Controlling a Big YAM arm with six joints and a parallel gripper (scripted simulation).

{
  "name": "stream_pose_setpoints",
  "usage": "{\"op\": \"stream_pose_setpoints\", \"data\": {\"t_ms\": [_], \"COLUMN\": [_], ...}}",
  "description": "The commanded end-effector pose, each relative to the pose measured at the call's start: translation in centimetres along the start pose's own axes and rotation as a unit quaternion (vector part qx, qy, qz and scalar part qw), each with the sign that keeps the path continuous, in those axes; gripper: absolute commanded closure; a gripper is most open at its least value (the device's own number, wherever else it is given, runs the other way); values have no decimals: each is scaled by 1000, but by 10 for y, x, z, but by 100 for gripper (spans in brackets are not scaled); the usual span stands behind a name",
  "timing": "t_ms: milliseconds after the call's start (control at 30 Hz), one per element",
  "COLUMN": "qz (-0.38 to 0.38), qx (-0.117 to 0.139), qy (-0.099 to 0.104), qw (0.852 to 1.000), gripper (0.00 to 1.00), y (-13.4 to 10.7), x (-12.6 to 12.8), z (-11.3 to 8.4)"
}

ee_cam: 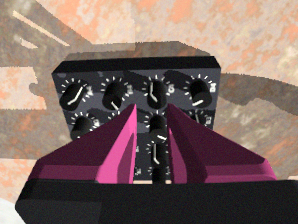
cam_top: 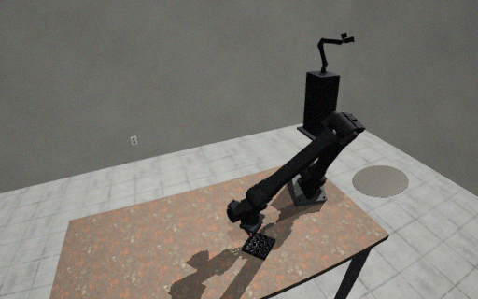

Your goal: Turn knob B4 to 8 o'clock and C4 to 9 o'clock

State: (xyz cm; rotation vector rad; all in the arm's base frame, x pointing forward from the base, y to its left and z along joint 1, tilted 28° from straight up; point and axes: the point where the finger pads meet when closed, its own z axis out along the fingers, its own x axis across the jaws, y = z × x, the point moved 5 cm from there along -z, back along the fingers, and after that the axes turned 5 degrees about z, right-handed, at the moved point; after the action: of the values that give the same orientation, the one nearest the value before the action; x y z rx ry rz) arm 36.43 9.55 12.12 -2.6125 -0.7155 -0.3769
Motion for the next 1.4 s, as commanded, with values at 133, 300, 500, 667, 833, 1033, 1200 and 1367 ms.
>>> {"op": "stream_pose_setpoints", "data": {"t_ms": [133,300,500,667,833,1033,1200,1367], "qz": [4,7,5,5,5,5,5,5], "qx": [1,0,1,2,2,2,2,2], "qy": [-7,-7,-8,-8,-8,-8,-8,-8], "qw": [1000,1000,1000,1000,1000,1000,1000,1000], "gripper": [81,81,81,81,81,81,81,81], "y": [-1,3,1,0,0,0,0,0], "x": [-3,-5,-4,-5,-5,-5,-5,-5], "z": [13,14,16,16,16,16,16,16]}}
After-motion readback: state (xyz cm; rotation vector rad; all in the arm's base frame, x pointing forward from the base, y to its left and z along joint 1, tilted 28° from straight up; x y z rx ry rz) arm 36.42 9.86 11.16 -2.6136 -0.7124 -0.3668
